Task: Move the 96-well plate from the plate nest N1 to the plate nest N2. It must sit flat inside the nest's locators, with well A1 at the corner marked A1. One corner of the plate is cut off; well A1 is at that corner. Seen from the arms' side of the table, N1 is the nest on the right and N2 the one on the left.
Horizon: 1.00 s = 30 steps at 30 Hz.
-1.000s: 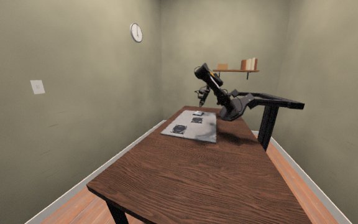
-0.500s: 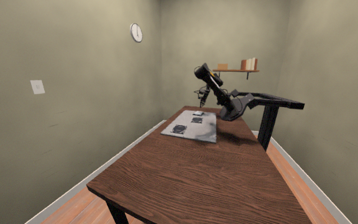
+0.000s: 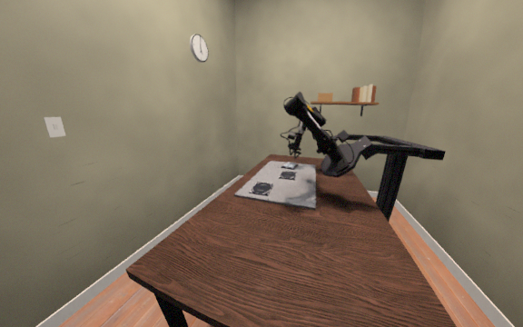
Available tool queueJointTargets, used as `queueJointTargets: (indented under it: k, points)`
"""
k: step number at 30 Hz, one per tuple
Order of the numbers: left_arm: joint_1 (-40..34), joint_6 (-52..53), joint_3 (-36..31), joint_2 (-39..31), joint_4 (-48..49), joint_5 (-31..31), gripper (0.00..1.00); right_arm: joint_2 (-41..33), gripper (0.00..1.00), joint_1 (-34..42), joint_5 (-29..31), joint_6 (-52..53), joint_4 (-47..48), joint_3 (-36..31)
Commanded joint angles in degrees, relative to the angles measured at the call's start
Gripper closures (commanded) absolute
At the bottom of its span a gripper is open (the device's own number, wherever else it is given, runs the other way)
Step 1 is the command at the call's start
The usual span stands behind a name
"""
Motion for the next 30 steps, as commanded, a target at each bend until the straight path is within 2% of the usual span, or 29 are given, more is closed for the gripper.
queueJointTargets:
  k: [1, 4, 18, 30]
  points:
    - [-0.8, 0.07, -0.05, 0.05, 1.06, 0.12, 0.0, 2.21, 0.0, -1.12, -2.99, -10.53, -5.35, 3.59]
    - [-0.8, 0.07, -0.05, 0.05, 1.06, 0.12, 0.0, 2.67, 0.0, -1.39, -3.3, -12.37, -6.22, 4.32]
    - [-0.8, 0.07, -0.05, 0.05, 1.06, 0.12, 0.0, 12.82, 0.0, -2.92, -2.87, -39.12, -18.98, 17.37]
    - [-0.8, 0.07, -0.05, 0.05, 1.06, 0.12, 0.0, 15.3, 0.0, -2.59, -2.7, -39.71, -20.17, 20.46]
